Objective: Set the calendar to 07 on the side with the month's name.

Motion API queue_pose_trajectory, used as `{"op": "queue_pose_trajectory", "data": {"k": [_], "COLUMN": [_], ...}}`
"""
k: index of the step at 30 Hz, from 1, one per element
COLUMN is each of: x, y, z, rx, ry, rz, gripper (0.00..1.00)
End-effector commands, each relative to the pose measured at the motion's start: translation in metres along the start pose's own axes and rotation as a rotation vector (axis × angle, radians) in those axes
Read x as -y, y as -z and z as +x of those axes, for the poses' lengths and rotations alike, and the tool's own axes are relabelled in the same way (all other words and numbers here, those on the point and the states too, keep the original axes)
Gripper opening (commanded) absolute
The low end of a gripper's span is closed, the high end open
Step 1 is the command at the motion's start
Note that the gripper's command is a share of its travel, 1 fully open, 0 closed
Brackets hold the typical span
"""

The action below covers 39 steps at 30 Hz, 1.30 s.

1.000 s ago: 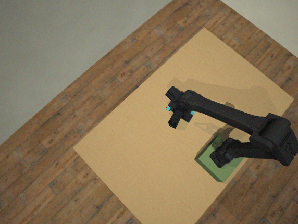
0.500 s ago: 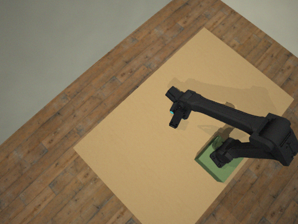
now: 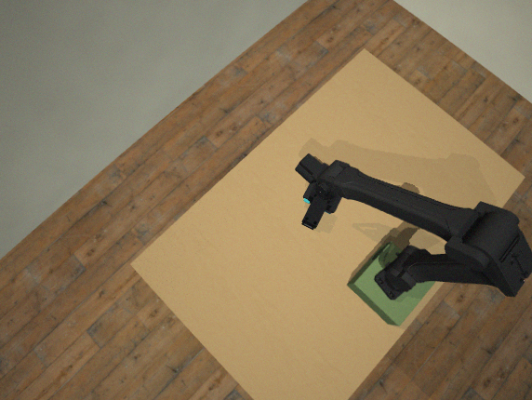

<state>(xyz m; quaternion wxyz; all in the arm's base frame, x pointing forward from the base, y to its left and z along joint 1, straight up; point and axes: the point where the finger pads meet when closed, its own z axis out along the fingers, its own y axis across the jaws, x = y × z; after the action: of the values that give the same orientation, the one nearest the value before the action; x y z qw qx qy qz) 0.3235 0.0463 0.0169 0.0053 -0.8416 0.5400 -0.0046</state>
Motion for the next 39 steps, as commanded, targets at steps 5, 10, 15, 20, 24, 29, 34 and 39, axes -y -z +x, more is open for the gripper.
{"op": "queue_pose_trajectory", "data": {"k": [5, 10, 15, 20, 24, 29, 34, 39], "x": [-0.001, -0.001, 0.0, 0.0, -0.001, -0.001, -0.001, -0.002], "y": [-0.006, -0.006, -0.006, -0.008, -0.011, -0.014, -0.021, -0.029], "z": [-0.004, -0.004, -0.004, -0.003, -0.003, -0.003, -0.002, -0.002], "rx": [0.006, 0.006, 0.005, 0.006, 0.006, 0.006, 0.006, 0.006], "ry": [0.019, 0.019, 0.019, 0.019, 0.018, 0.017, 0.016, 0.014], "rz": [-0.009, -0.009, -0.005, -0.005, -0.005, -0.005, -0.006, -0.006], "gripper": [0.46, 0.46, 0.46, 0.46, 0.46, 0.46, 0.46, 0.46]}}
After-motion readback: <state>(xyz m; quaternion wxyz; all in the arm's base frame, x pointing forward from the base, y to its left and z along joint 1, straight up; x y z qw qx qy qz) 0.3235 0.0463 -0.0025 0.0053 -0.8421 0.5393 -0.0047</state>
